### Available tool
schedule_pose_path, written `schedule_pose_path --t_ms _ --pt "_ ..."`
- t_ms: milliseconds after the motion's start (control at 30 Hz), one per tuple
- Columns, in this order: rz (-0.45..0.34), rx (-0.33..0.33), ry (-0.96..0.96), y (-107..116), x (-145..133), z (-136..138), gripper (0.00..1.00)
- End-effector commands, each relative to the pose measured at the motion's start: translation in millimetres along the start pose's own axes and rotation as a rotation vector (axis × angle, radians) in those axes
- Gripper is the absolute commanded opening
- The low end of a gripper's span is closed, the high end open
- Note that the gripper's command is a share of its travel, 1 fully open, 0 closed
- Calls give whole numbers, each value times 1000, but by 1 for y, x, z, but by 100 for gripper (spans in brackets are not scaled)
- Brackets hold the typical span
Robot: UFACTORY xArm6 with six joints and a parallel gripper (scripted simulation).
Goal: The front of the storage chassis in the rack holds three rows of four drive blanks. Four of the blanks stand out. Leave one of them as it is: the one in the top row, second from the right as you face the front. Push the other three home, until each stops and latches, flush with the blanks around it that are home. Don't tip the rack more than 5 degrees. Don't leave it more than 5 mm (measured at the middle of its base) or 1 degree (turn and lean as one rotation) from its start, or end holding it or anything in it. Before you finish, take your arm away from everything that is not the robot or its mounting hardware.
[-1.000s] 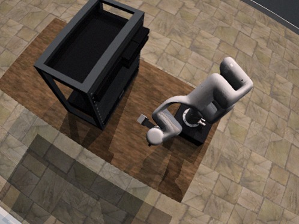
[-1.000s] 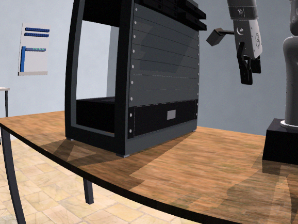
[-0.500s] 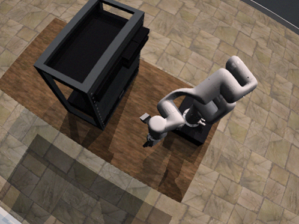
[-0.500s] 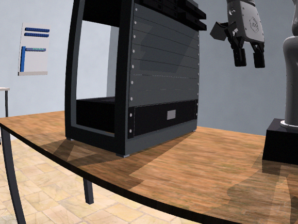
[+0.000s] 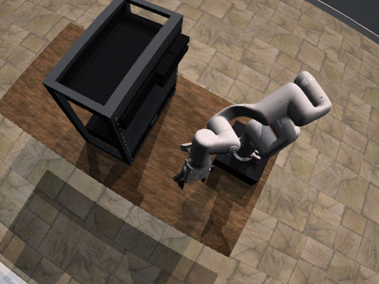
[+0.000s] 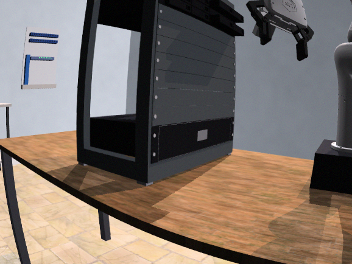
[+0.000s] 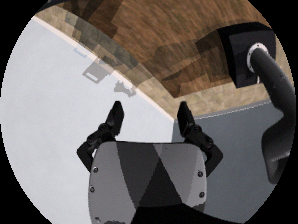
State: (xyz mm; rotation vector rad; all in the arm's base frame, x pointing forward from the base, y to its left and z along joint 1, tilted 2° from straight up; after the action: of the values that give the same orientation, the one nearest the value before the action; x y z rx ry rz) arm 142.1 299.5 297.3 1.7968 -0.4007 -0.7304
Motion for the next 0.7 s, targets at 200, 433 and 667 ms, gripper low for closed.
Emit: schedule_pose_path --t_ms 200,433,667 --pt "-148 220 -217 38 -4 -23 100" --pt "-250 357 -366 67 0 -34 100" --pt "-364 498 -527 101 9 -42 100"
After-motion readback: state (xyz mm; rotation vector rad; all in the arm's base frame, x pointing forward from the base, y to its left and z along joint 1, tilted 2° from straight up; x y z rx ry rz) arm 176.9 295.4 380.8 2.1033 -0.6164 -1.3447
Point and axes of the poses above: the point where the finger pads meet when closed, its own y axis back along the fingers, its own z axis across the jaws, x = y × z, the point moved 6 cm from there along y, back along the fingers, and after that the axes turned 2 degrees about -y, right-handed, at the moved point
